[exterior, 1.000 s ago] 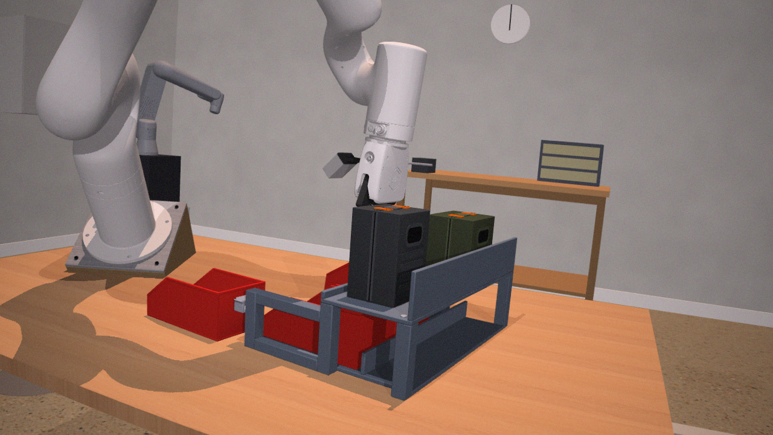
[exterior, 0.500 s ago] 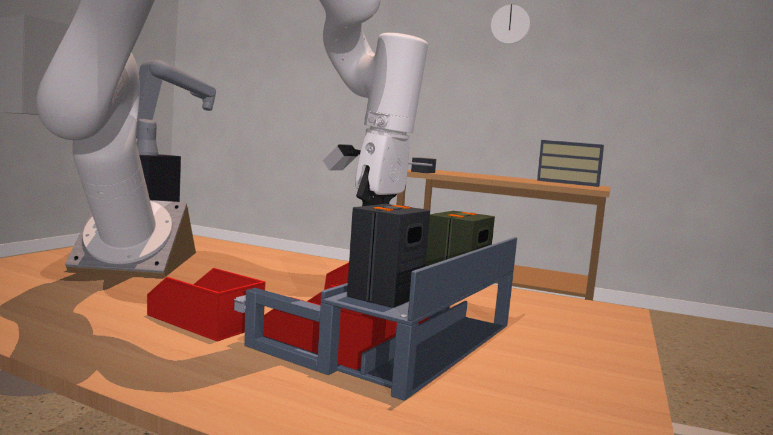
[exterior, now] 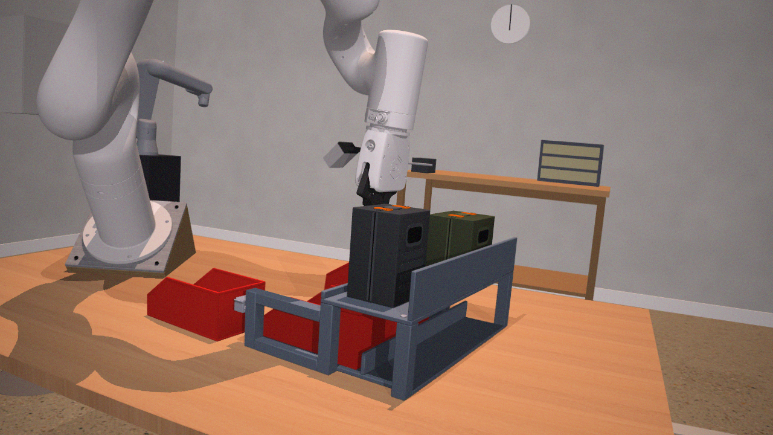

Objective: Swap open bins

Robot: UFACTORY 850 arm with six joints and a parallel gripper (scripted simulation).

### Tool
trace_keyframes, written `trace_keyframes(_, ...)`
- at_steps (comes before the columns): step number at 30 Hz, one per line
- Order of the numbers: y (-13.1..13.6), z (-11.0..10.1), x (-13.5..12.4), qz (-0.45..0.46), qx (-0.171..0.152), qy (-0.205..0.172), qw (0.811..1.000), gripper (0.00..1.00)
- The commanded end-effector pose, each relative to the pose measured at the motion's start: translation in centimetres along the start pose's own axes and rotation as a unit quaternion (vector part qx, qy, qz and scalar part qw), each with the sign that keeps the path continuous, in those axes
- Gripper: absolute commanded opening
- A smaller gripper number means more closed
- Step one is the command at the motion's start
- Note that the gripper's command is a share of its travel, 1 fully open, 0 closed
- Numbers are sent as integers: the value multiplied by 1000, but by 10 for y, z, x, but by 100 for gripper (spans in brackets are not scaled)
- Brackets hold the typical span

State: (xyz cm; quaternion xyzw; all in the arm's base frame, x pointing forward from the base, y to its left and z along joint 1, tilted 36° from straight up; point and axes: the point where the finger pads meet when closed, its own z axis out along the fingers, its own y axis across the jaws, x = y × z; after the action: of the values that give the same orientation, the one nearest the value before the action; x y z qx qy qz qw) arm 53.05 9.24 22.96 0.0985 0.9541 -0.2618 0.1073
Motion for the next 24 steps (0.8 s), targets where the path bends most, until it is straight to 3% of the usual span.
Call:
trace_keyframes(1,0,-1,-1,0,0,-1,1000,10)
trace_keyframes(2,0,-1,-1,0,0,-1,1000,0)
trace_keyframes(24,0,-1,0,2,0,-1,1000,0)
